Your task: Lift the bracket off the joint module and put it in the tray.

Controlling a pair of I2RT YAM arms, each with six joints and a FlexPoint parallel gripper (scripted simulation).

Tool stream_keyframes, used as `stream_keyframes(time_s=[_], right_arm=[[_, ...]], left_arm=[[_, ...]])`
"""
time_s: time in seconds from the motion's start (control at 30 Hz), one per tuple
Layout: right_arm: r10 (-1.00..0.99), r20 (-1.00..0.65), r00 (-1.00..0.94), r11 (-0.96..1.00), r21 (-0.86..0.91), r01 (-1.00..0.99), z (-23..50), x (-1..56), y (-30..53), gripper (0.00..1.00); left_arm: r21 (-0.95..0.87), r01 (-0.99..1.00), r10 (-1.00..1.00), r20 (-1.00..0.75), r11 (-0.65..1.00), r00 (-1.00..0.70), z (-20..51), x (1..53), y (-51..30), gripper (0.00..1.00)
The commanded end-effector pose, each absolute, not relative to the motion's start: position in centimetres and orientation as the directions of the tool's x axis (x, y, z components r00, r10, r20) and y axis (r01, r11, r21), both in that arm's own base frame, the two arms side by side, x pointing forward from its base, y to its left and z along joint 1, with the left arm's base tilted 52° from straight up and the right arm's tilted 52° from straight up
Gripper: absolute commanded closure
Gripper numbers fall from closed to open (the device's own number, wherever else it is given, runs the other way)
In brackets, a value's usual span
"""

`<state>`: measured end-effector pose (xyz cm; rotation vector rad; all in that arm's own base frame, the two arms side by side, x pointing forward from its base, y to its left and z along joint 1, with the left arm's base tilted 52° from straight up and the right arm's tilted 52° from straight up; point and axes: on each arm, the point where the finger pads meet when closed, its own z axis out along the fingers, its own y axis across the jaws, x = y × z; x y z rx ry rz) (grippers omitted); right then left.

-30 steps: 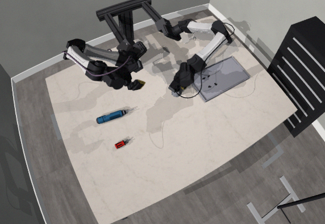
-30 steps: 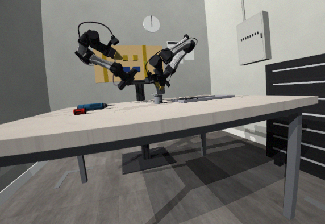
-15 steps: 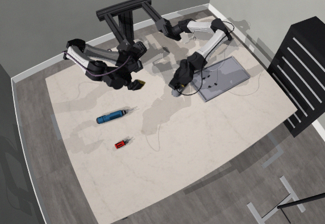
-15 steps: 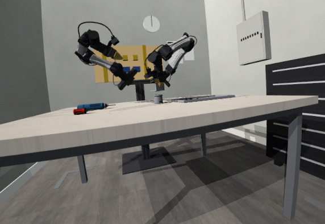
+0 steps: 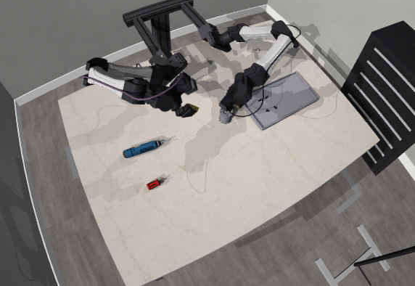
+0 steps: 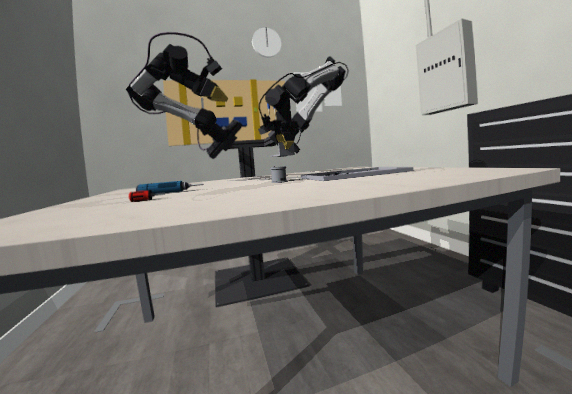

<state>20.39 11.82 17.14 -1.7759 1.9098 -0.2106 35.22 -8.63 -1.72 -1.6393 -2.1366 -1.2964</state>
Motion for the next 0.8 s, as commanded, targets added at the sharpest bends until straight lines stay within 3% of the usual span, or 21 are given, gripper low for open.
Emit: stream_keyframes(time_s=[0.0,0.27,0.5,0.77], right_arm=[[-0.951,-0.301,-0.076,0.234,-0.533,-0.814,16.4,24.7,15.5,0.0],[-0.937,-0.335,-0.096,0.281,-0.564,-0.776,11.0,25.8,23.9,0.0],[-0.935,-0.348,-0.064,0.272,-0.593,-0.758,3.2,21.5,31.1,0.0],[-0.933,-0.36,-0.023,0.258,-0.62,-0.741,-2.2,17.1,33.7,0.0]], left_arm=[[0.508,0.861,0.719,0.61,-0.033,-0.333,1.5,36.0,-6.2,1.0],[0.405,0.905,0.723,0.663,-0.128,-0.195,6.4,36.0,-0.8,1.0],[0.351,0.917,0.716,0.688,-0.188,-0.117,13.3,36.1,6.5,1.0],[0.358,0.909,0.708,0.698,-0.215,-0.107,18.3,36.6,11.5,1.0]])
